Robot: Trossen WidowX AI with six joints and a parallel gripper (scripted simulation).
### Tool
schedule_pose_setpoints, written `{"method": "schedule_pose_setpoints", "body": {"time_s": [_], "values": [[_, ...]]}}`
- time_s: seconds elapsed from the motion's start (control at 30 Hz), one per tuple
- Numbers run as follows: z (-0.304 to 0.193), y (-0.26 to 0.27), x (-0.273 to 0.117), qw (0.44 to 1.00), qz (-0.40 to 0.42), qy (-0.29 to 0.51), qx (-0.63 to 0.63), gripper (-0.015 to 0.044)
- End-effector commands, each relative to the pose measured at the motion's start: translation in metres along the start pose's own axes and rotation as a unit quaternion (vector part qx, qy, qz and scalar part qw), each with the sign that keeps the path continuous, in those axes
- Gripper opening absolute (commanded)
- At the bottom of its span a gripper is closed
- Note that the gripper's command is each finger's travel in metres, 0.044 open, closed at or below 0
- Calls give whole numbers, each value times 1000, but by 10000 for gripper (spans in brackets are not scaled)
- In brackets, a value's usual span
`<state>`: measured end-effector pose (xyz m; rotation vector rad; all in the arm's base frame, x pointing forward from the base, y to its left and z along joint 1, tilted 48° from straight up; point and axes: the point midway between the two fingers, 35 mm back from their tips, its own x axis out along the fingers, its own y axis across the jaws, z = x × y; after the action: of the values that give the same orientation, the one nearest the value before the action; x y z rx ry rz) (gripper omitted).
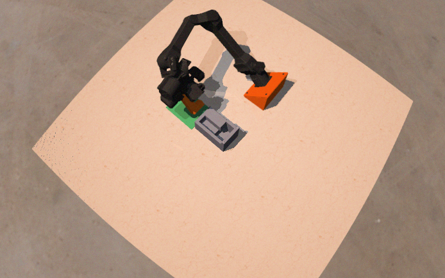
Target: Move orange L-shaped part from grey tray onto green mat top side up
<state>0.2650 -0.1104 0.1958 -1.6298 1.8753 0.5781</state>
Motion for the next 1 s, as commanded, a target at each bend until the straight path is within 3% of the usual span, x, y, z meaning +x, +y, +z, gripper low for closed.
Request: {"method": "schedule_pose_setpoints", "body": {"time_s": [0.0, 0.5, 0.97], "values": [[-2, 1, 7, 1000, -1, 3, 0, 0], [-2, 1, 14, 1000, 1, 2, 1, 0], [-2, 2, 14, 1000, 2, 2, 1, 368]]}}
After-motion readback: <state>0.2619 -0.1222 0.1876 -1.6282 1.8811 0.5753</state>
